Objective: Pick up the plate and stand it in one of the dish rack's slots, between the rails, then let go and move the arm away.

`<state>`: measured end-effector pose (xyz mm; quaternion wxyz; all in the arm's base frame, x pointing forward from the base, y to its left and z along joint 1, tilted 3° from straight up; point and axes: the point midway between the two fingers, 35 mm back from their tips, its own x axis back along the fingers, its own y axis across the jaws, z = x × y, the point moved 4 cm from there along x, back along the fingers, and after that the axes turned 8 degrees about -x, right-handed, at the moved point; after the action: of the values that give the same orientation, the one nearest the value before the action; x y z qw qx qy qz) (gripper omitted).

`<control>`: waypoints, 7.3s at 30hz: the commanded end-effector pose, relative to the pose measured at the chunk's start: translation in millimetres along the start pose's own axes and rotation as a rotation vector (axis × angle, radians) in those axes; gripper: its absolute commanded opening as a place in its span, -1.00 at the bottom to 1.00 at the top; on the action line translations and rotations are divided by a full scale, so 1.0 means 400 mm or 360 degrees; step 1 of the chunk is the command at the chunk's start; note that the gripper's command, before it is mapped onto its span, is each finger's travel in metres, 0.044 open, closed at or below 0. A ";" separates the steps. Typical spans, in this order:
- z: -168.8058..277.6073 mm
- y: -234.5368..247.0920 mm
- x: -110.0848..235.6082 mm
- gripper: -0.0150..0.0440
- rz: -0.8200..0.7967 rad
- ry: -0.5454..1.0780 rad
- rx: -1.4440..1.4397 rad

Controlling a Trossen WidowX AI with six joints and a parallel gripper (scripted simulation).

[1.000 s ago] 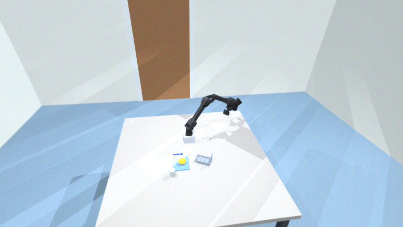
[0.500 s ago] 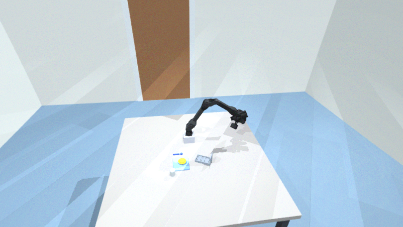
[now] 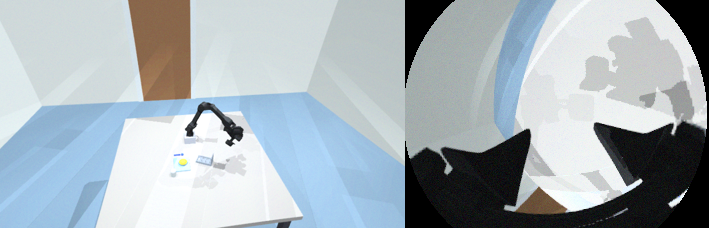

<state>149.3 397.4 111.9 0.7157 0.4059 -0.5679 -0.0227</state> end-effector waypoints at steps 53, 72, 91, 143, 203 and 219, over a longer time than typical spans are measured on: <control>0.254 -1.005 0.509 0.86 0.1009 -0.0267 -0.0788; 0.263 -1.045 0.457 0.84 0.1009 -0.0267 -0.0789; 0.263 -1.044 0.459 0.37 0.1009 -0.0267 -0.0788; 0.244 -0.601 0.665 -0.49 0.0942 -0.0485 -0.1445; 0.206 -0.805 0.387 -0.49 -0.0201 -0.1026 0.0494; 0.256 -0.825 0.361 -0.49 -0.0173 -0.1545 0.1124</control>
<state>261.6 50.3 31.5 0.2293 0.5857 -0.7754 -0.0570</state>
